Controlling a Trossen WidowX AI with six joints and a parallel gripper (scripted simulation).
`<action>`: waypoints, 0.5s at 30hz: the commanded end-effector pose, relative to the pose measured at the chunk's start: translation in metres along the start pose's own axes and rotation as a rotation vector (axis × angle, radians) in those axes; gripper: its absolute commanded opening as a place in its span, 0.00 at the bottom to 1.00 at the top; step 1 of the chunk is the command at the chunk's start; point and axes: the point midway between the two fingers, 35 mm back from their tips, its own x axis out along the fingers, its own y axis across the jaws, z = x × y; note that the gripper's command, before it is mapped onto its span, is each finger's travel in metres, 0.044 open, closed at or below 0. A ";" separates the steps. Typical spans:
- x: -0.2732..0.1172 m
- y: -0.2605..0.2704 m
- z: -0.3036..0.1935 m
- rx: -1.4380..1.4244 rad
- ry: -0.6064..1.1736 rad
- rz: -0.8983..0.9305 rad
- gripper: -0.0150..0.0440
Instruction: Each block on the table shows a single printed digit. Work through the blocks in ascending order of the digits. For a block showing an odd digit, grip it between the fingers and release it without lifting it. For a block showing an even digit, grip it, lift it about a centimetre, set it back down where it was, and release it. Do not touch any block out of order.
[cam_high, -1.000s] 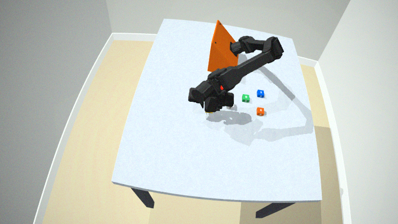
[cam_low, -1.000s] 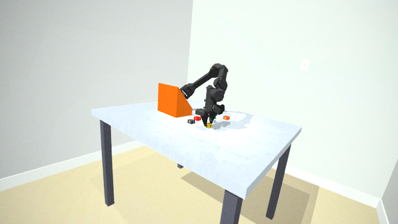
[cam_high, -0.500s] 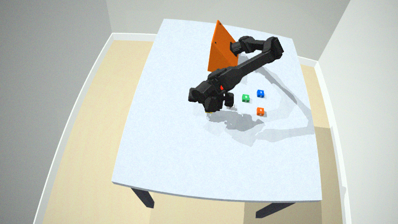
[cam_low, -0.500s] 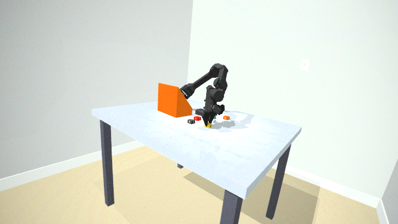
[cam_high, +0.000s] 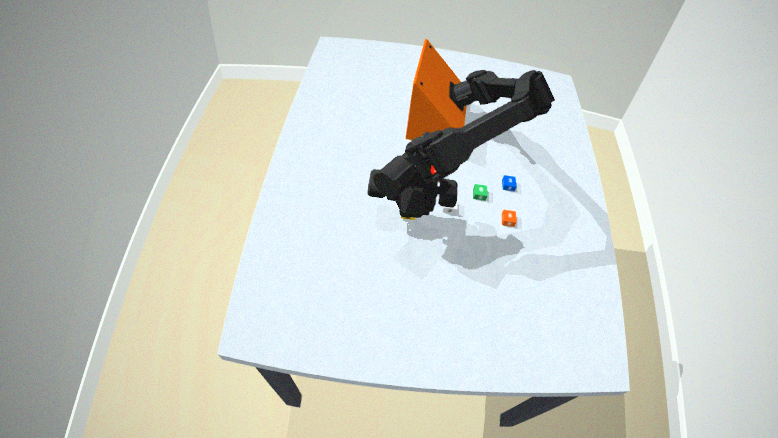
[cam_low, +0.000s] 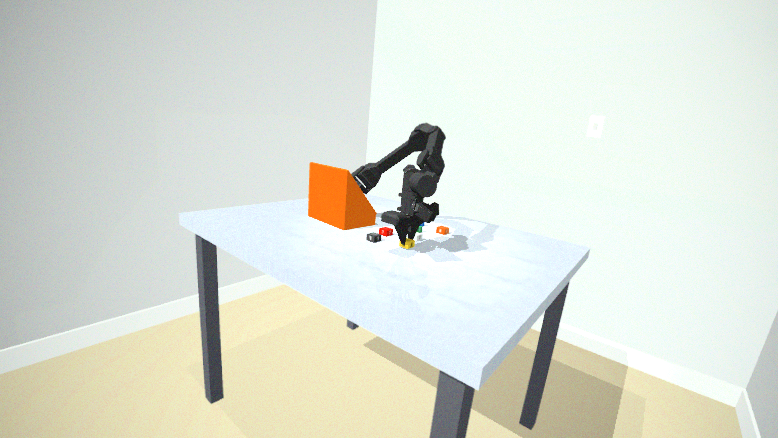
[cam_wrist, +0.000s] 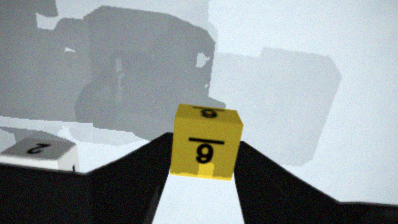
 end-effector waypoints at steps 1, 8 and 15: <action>-0.006 0.000 0.001 -0.008 -0.001 -0.003 0.46; -0.009 0.000 0.001 -0.009 0.001 -0.002 0.46; -0.009 0.000 0.001 -0.009 0.001 -0.002 0.46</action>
